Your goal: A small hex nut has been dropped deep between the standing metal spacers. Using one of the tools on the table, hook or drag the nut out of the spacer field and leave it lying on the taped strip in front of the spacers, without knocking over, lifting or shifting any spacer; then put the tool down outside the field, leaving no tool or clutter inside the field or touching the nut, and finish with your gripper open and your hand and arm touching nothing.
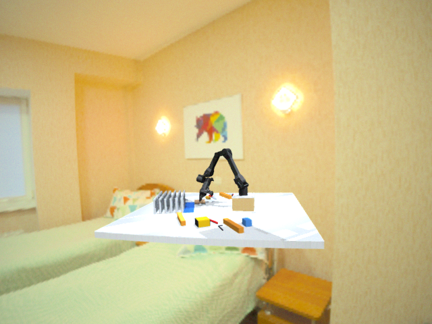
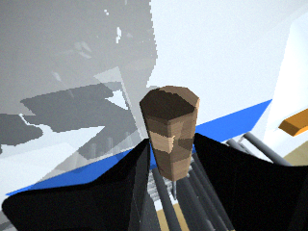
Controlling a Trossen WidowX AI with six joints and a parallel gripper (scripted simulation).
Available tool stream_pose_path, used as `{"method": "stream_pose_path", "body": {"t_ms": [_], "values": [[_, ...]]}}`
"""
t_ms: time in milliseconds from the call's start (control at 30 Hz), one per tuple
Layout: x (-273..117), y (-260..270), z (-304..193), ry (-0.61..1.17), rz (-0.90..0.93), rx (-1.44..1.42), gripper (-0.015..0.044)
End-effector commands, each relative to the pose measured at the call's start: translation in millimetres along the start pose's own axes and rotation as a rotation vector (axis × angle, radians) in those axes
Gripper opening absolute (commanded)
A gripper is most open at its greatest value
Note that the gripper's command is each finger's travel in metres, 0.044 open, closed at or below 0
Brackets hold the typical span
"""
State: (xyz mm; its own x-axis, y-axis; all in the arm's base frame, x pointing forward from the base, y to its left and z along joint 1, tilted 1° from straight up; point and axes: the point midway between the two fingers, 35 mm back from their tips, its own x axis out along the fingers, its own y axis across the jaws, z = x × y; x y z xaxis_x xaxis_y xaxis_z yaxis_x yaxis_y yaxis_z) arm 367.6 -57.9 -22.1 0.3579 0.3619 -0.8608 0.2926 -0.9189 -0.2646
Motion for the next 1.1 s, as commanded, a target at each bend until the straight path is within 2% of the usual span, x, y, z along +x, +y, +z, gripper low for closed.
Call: {"method": "stream_pose_path", "body": {"t_ms": [0, 1067], "values": [[2, 1, -4, 0.0, 0.001, 0.005, 0.0], [4, 8, -15, 0.001, 0.001, 0.003, 0.0]]}}
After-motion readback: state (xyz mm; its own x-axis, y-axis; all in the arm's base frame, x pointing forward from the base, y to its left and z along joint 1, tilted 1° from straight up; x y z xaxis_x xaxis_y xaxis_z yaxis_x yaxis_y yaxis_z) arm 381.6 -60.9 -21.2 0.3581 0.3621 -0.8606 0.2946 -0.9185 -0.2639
